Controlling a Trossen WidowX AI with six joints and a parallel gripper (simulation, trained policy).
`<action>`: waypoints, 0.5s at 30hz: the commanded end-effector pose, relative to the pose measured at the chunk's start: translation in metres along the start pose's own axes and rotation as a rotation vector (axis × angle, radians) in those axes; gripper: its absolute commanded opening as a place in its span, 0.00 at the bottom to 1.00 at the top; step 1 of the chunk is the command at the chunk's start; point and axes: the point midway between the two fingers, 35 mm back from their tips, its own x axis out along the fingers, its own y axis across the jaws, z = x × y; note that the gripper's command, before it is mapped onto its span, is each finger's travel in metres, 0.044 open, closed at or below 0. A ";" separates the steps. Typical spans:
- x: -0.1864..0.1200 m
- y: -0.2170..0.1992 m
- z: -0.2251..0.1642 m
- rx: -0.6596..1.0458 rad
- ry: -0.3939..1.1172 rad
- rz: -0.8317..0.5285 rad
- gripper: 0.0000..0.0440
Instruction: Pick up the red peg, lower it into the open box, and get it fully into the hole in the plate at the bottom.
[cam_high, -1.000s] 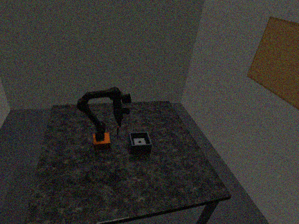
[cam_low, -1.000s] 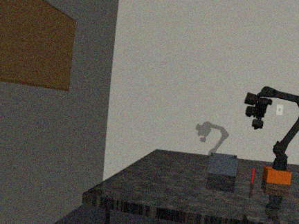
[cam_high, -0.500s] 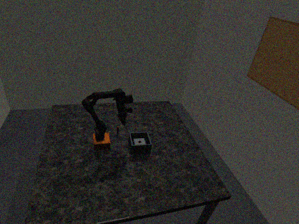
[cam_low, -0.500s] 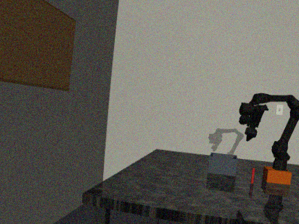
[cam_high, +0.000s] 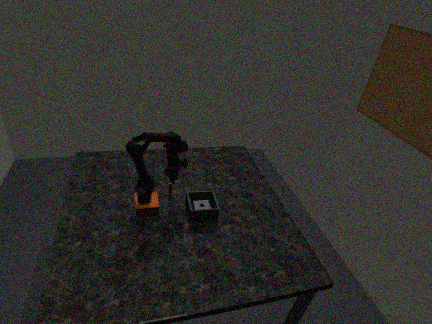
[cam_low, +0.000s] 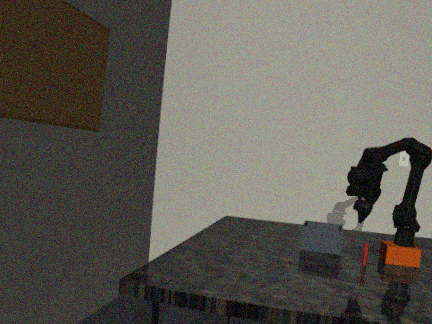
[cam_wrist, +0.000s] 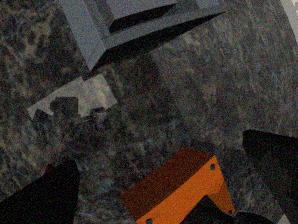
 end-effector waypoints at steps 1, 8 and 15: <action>0.012 0.017 -0.014 0.061 0.047 0.010 1.00; 0.035 0.041 -0.027 0.170 0.090 0.028 1.00; 0.061 0.064 -0.036 0.270 0.100 0.071 1.00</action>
